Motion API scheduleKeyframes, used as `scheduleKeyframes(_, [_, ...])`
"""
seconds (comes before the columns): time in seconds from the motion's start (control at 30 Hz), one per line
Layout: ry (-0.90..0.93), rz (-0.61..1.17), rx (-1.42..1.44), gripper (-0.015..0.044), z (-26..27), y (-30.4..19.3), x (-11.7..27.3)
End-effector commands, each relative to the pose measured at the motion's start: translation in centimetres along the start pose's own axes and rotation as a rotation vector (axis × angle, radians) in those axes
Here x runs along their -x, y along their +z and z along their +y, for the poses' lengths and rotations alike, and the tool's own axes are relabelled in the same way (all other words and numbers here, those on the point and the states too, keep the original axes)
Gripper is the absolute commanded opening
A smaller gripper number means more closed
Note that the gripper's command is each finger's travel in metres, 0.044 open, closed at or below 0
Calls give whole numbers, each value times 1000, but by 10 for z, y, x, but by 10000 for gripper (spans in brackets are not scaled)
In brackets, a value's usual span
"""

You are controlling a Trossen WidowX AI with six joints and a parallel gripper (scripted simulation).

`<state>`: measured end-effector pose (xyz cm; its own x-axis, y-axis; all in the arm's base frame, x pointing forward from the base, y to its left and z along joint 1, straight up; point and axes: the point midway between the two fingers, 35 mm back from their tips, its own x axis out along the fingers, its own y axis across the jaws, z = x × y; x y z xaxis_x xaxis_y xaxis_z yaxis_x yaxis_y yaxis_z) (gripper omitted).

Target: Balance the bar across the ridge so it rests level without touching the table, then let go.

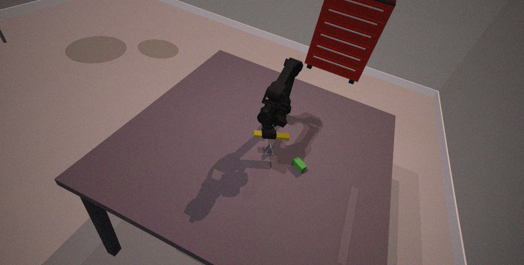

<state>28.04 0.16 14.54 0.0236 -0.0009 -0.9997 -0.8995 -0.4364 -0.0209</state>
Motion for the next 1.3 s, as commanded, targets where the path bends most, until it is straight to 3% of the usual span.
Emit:
scheduleKeyframes(0.0, [-2,-1,76,0,-11,4,1])
scheduleKeyframes(1.27, [-3,-1,80,0,-17,5,-43])
